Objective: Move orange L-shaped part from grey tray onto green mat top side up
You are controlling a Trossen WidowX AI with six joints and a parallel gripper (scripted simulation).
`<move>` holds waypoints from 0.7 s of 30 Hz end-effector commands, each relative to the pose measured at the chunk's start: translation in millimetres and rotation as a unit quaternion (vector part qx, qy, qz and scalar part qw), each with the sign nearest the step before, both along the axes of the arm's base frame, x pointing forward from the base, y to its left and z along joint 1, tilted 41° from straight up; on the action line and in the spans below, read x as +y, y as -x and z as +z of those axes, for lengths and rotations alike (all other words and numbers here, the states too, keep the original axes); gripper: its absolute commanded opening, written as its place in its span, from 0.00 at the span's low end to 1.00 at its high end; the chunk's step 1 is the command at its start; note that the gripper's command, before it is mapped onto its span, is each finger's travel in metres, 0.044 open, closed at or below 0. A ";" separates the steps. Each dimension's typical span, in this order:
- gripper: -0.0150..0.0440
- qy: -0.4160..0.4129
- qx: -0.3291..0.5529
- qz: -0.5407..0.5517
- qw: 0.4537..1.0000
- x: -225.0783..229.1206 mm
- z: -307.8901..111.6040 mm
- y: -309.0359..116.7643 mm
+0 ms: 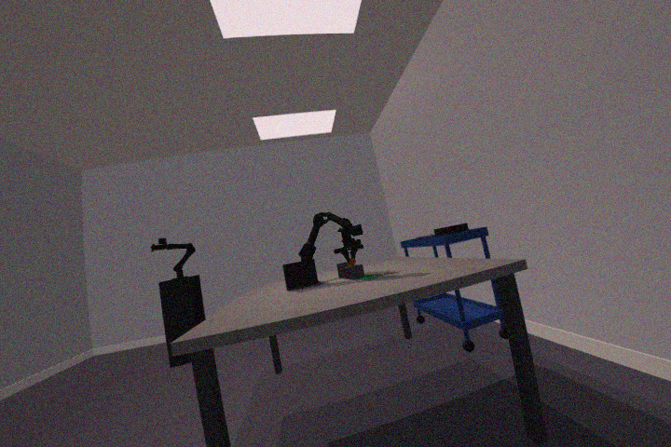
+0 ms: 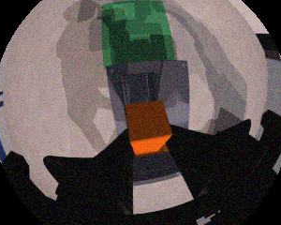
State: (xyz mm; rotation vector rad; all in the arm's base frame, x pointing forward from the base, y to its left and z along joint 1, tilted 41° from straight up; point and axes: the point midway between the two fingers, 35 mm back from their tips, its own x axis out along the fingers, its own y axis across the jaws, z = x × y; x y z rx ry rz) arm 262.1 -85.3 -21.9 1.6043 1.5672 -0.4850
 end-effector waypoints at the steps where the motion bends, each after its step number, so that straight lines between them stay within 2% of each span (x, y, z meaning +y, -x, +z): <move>1: 0.25 0.000 -0.003 0.000 1.000 -5.0 6.6 -0.1; 21: 0.25 0.000 -0.002 0.000 1.000 -25.1 30.3 5.1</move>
